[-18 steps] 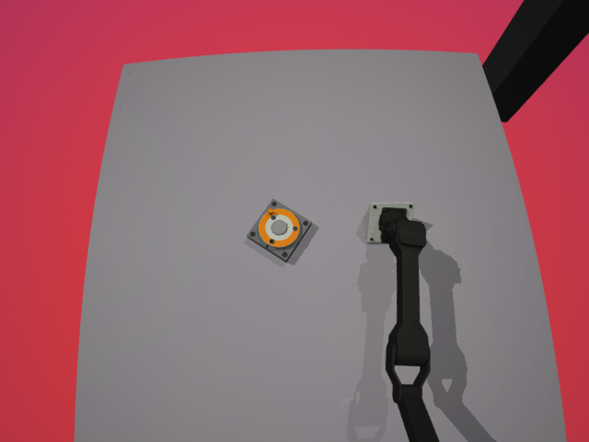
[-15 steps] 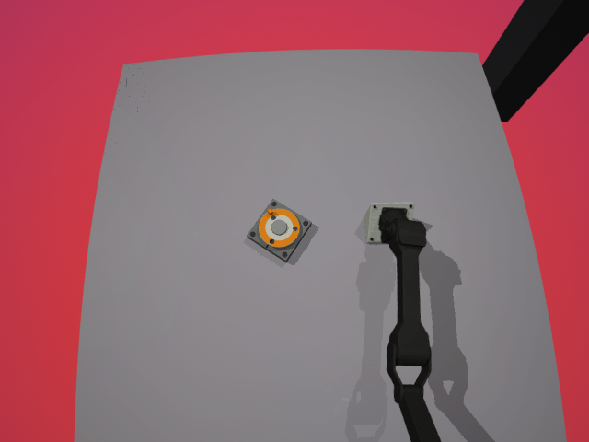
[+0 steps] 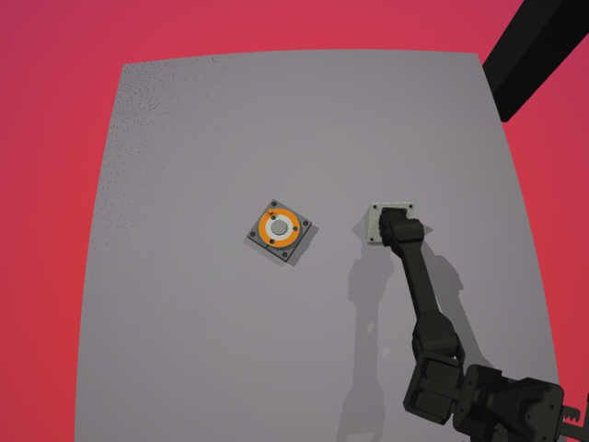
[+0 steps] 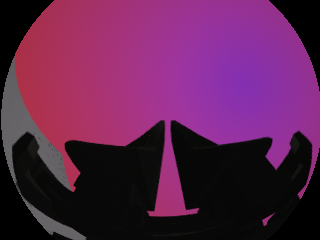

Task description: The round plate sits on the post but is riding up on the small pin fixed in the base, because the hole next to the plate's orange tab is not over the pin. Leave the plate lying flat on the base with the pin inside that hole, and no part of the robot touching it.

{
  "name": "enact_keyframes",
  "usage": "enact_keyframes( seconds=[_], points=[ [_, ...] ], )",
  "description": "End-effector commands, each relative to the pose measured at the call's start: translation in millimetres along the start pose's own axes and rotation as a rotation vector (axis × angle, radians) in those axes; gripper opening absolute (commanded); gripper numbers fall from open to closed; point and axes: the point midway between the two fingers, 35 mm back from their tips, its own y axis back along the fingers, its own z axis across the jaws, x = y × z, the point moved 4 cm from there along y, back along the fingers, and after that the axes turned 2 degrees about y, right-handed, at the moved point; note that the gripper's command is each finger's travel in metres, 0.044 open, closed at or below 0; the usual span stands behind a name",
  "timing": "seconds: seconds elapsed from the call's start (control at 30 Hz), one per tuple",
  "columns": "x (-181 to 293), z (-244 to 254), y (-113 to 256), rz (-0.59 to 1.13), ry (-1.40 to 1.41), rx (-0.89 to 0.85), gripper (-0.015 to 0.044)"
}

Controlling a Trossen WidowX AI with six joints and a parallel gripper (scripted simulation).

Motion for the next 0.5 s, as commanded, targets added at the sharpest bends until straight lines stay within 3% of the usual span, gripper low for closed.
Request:
enact_keyframes(
  seconds=[0.0,0.17,0.47],
  points=[
    [38.6,26.7,-39.2,0.045,-0.112,-0.154,0.0000],
    [86.3,82.0,-89.2,0.132,-0.259,-0.378,0.0000],
    [151.6,193.0,-131.9,0.348,-0.438,-0.713,0.0000]
  ],
)
